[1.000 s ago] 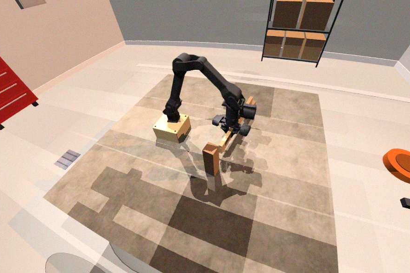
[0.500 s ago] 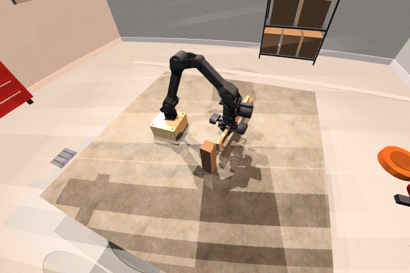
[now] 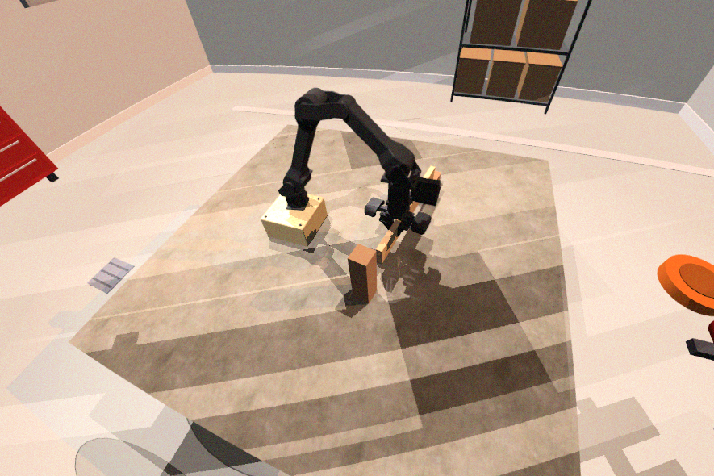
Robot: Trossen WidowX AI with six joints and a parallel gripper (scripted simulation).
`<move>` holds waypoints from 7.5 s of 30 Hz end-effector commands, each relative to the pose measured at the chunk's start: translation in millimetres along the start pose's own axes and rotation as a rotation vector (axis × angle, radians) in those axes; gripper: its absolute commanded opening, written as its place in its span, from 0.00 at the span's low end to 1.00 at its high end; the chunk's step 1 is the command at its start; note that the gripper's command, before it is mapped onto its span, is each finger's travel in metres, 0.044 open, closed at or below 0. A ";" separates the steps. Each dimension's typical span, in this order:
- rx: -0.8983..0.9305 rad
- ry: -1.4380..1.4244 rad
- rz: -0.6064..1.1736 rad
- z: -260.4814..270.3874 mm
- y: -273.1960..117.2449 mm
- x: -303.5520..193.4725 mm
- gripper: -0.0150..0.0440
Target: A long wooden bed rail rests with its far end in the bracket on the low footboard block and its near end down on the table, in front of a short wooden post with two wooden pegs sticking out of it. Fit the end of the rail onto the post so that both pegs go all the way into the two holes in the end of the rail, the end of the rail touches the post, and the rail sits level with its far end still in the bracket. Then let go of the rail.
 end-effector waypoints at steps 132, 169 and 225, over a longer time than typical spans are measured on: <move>-0.007 0.002 -0.003 2.6 -1.3 -26.8 0.25; -0.007 0.001 -0.002 3.9 0.8 -38.0 0.25; -0.007 0.001 -0.001 4.5 0.5 -51.5 0.25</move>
Point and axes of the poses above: the point midway between the two fingers, 35 mm back from their tips, its own y axis out along the fingers, its own z axis across the jaws, x = y × z, the point moved 5 cm from there along -y, back along the fingers, and after that the axes turned 5 degrees about -y, right-handed, at the moved point
